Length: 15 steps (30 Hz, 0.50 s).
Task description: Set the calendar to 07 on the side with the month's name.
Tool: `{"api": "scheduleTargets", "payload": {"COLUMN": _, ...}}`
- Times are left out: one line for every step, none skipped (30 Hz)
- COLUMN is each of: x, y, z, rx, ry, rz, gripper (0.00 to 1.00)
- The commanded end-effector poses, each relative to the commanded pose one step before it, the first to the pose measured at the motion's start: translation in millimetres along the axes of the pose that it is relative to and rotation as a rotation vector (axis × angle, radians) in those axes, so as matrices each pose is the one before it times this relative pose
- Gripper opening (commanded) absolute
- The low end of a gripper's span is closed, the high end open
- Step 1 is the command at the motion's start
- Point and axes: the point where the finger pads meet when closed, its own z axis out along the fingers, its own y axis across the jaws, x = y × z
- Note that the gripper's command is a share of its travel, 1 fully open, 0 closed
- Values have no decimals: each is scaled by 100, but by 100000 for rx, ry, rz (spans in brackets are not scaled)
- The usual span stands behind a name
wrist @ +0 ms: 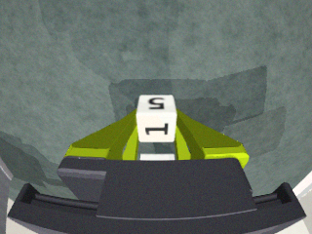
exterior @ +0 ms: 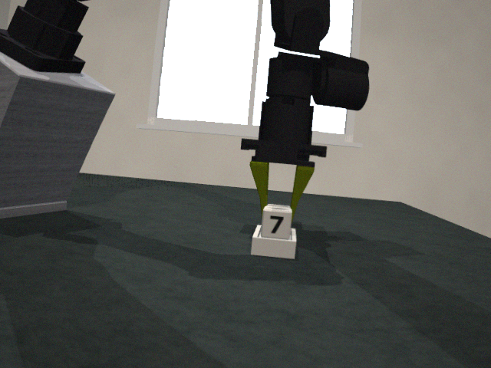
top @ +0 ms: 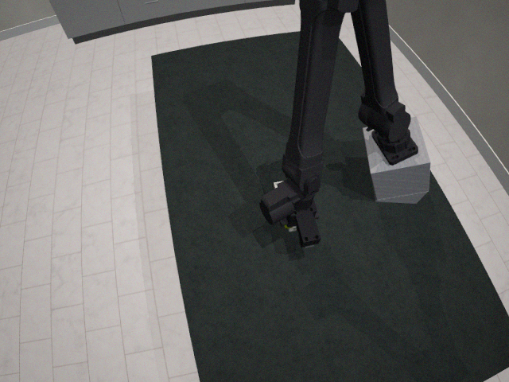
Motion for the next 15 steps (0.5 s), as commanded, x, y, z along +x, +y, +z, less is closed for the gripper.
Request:
{"api": "scheduleTargets", "payload": {"x": 47, "y": -675, "z": -35, "rx": 1833, "ry": -799, "rz": 41, "gripper": 26}}
{"api": "scheduleTargets", "payload": {"x": 42, "y": 183, "z": 146, "rx": -662, "ry": 240, "rz": -133, "gripper": 26}}
{"api": "scheduleTargets", "payload": {"x": -13, "y": 92, "z": 110, "rx": -283, "ry": 81, "rz": -96, "gripper": 26}}
{"api": "scheduleTargets", "payload": {"x": -37, "y": 51, "z": 52, "rx": -140, "ry": -1, "rz": -132, "gripper": 26}}
{"api": "scheduleTargets", "payload": {"x": -30, "y": -37, "z": -48, "rx": 113, "ry": -75, "rz": -43, "gripper": 26}}
{"api": "scheduleTargets", "payload": {"x": -7, "y": -134, "z": -116, "rx": 405, "ry": -128, "rz": 126, "gripper": 26}}
{"api": "scheduleTargets", "payload": {"x": -4, "y": -123, "z": -84, "rx": 392, "ry": -103, "rz": 156, "gripper": 26}}
{"api": "scheduleTargets", "payload": {"x": -1, "y": -21, "z": -8, "rx": 68, "ry": -17, "rz": 58, "gripper": 26}}
{"api": "scheduleTargets", "payload": {"x": 0, "y": 1, "z": 2, "rx": -2, "ry": 1, "rz": 5, "gripper": 26}}
{"api": "scheduleTargets", "payload": {"x": 13, "y": 42, "z": 0, "rx": -167, "ry": 53, "rz": -47, "gripper": 26}}
{"api": "scheduleTargets", "payload": {"x": 3, "y": 8, "z": 0, "rx": -33, "ry": 10, "rz": -9, "gripper": 26}}
{"api": "scheduleTargets", "payload": {"x": 0, "y": 0, "z": 0, "rx": 1, "ry": 0, "rz": 0, "gripper": 26}}
{"api": "scheduleTargets", "payload": {"x": 0, "y": 0, "z": 0, "rx": 0, "ry": 0, "rz": 0, "gripper": 26}}
{"api": "scheduleTargets", "payload": {"x": 0, "y": 0, "z": 0, "rx": 0, "ry": 0, "rz": 0, "gripper": 26}}
{"api": "scheduleTargets", "payload": {"x": 0, "y": 0, "z": 0, "rx": 1, "ry": 0, "rz": 0, "gripper": 26}}
